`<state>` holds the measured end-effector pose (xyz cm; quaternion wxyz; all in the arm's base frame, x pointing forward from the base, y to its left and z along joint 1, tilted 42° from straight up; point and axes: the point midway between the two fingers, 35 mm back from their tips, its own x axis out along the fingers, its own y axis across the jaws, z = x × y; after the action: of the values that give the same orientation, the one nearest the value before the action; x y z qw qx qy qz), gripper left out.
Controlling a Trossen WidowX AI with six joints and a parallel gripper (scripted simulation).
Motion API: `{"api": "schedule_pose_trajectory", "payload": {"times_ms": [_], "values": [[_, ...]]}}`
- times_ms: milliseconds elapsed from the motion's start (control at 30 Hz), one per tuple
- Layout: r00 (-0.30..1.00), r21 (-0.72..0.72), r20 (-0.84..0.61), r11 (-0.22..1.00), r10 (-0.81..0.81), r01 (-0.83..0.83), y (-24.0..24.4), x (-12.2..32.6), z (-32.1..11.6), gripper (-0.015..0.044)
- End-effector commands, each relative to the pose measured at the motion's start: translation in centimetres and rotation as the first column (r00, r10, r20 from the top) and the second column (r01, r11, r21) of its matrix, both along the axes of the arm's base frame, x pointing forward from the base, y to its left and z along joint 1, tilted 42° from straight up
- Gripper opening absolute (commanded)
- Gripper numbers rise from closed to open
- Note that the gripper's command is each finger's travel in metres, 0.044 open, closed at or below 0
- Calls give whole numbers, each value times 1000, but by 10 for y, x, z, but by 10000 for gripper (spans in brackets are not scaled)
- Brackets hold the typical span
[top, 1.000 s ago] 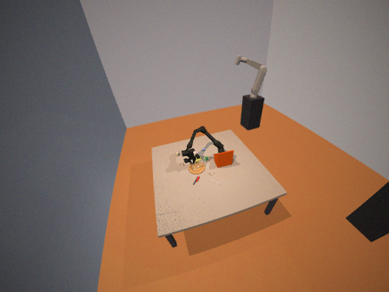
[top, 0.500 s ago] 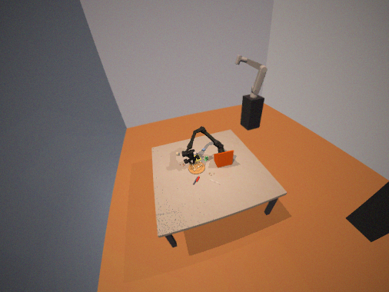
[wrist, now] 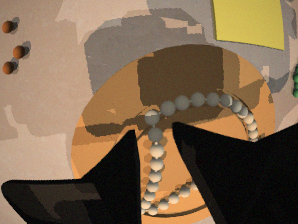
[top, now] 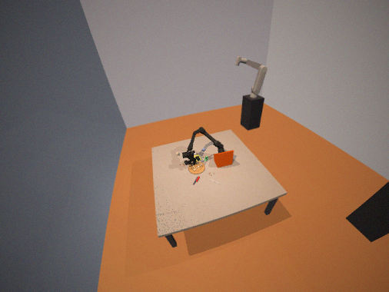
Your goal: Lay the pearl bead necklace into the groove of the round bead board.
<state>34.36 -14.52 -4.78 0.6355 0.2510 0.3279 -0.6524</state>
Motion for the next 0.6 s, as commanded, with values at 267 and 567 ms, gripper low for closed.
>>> {"api": "schedule_pose_trajectory", "payload": {"times_ms": [267,567], "values": [[1000,0,0,1000,0,0,0,0,0,0],[1000,0,0,1000,0,0,0,0,0,0]]}}
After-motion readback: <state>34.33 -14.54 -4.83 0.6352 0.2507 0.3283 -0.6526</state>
